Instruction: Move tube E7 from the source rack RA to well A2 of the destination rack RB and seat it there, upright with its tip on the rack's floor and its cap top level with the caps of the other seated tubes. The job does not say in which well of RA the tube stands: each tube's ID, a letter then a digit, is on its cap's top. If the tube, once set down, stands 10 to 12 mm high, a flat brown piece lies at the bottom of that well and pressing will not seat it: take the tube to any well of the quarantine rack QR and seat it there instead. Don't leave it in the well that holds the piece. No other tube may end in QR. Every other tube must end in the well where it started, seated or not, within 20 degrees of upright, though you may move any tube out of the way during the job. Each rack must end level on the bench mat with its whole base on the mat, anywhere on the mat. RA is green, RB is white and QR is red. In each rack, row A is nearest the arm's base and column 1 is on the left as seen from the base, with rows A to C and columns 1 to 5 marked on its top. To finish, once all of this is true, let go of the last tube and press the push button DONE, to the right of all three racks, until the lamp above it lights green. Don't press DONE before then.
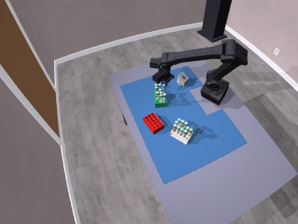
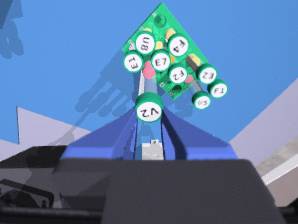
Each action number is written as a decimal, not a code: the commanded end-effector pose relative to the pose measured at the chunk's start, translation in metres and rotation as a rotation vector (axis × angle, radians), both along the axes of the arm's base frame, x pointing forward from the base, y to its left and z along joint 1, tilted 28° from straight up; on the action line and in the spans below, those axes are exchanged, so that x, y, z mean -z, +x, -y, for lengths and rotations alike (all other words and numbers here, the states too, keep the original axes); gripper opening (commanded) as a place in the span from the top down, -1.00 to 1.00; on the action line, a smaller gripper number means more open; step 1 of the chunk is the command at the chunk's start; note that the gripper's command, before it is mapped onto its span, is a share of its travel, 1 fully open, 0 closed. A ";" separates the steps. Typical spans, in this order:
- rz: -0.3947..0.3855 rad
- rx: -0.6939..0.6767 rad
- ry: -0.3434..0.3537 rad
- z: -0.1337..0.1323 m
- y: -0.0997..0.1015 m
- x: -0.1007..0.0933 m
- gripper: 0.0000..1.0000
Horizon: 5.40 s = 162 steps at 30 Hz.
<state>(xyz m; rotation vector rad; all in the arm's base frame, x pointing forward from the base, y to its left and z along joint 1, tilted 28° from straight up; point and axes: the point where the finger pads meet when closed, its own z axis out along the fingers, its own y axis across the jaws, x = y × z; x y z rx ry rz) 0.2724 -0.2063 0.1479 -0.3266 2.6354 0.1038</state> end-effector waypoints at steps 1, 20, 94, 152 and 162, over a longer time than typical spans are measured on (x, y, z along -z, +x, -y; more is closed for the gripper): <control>0.005 0.005 -0.005 -0.004 -0.013 -0.004 1.00; 0.004 0.004 -0.004 -0.021 -0.035 0.004 1.00; 0.041 0.185 0.081 -0.121 0.091 -0.092 1.00; -0.094 0.911 0.494 -0.169 0.121 -0.107 1.00; -0.110 0.913 0.489 -0.169 0.129 -0.111 1.00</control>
